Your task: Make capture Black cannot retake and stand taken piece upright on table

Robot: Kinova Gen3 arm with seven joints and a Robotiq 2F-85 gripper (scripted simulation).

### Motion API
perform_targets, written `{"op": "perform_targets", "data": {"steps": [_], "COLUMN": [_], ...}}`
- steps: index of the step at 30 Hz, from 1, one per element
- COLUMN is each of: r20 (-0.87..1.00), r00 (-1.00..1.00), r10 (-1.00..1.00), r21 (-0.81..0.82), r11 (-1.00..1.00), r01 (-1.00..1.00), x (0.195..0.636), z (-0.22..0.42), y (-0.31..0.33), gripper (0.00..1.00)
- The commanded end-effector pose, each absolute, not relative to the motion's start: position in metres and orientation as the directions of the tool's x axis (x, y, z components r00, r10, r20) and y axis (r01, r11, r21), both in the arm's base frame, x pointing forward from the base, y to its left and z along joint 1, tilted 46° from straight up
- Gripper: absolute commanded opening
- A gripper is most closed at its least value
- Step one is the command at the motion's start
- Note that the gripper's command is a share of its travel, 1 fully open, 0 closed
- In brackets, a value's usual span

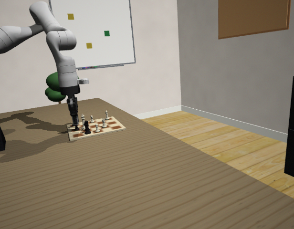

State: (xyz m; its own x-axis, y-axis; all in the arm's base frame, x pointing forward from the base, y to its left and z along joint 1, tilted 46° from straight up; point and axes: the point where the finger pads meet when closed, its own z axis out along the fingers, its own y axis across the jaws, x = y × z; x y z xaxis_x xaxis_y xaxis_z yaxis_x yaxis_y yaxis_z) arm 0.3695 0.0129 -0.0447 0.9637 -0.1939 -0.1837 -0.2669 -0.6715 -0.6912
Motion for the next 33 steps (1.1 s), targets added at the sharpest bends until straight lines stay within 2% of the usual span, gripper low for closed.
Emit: {"op": "perform_targets", "data": {"steps": [1, 33], "r20": [-0.187, -0.187], "r00": [0.963, 0.963], "r10": [-0.193, -0.193], "r21": [-0.691, -0.691], "r11": [-0.671, -0.671], "r01": [-0.269, -0.269], "x": [0.3683, 0.3684], "z": [-0.0484, -0.0538], "y": [0.0159, 0.0214], "gripper": [0.37, 0.37]}}
